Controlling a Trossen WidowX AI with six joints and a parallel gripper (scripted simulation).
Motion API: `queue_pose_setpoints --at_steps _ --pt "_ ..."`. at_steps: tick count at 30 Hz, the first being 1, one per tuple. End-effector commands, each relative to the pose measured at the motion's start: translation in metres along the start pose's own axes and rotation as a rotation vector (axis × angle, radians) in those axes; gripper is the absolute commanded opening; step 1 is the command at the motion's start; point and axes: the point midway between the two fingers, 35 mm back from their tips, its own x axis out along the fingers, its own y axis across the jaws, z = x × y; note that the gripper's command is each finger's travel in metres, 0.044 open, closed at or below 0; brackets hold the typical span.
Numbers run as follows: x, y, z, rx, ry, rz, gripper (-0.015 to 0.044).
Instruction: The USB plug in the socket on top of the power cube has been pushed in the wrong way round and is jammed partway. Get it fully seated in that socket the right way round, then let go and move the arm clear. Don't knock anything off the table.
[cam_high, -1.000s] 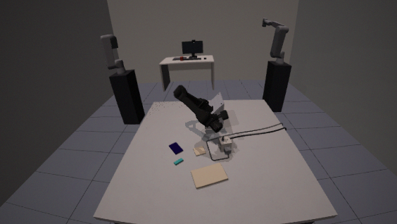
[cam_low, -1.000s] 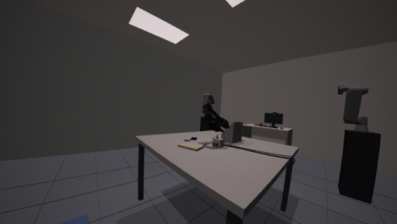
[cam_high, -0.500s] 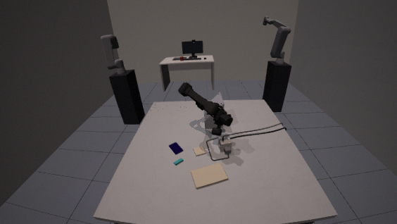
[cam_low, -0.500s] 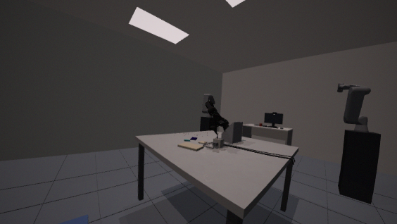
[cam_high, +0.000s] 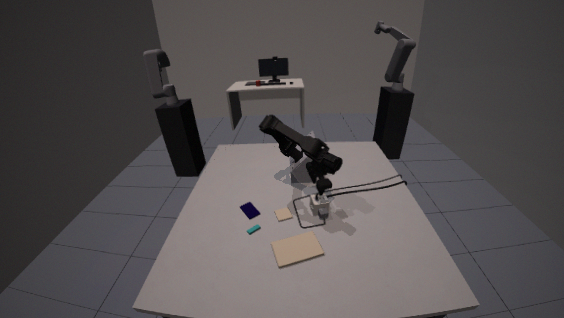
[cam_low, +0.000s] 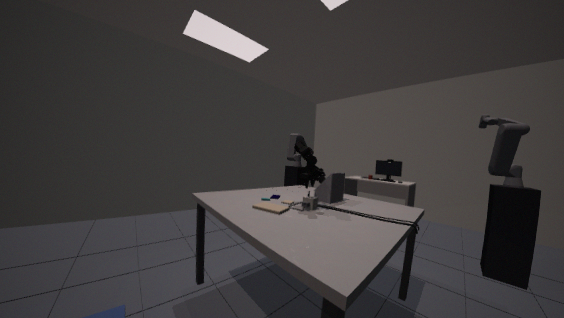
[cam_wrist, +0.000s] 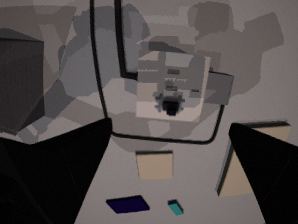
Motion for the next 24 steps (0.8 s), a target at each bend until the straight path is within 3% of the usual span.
queue_pose_setpoints --at_steps 1,24 --pt "0.001 -0.002 0.001 -0.012 0.009 -0.004 0.044" --pt "0.022 -0.002 0.0 -0.012 0.01 -0.004 0.044"
